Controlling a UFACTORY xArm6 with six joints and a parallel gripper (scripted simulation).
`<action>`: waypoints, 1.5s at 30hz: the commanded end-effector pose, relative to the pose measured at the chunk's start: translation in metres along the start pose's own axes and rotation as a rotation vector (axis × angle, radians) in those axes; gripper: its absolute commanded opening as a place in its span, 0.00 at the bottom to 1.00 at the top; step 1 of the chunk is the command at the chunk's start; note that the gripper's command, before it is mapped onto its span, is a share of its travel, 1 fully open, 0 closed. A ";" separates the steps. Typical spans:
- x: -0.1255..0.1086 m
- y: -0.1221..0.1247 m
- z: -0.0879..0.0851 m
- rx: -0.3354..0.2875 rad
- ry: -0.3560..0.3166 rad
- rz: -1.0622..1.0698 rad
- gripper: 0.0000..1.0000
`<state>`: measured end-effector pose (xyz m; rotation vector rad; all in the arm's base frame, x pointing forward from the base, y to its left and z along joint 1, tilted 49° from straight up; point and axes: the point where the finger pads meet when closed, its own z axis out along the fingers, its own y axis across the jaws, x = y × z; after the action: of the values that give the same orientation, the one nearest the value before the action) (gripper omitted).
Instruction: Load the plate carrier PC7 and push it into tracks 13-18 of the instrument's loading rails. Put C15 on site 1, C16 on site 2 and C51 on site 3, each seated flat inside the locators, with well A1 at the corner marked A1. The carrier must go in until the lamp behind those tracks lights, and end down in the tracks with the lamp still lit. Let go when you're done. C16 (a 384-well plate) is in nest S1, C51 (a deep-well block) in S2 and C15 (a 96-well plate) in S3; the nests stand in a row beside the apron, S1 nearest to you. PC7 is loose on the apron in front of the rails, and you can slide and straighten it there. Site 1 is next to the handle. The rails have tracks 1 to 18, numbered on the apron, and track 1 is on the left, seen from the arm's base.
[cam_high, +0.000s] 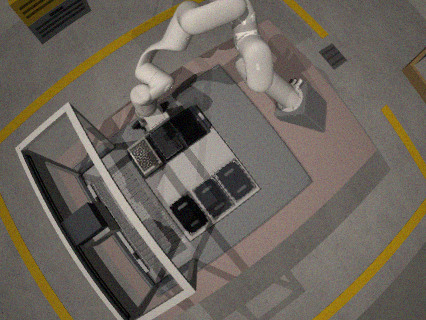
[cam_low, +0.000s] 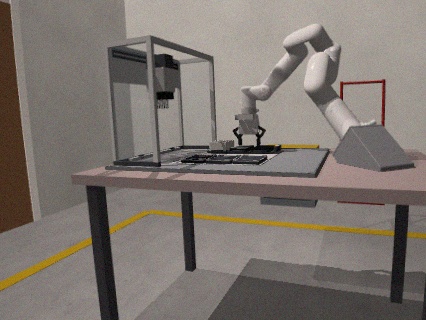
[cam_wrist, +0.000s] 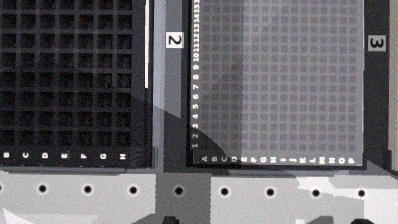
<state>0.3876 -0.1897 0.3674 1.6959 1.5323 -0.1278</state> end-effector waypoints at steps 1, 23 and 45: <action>-0.001 0.001 0.000 -0.003 -0.001 0.001 1.00; -0.001 0.001 0.009 -0.003 -0.001 0.001 1.00; 0.008 0.001 0.009 -0.003 -0.001 0.001 1.00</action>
<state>0.3938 -0.1898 0.3566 1.6958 1.5324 -0.1276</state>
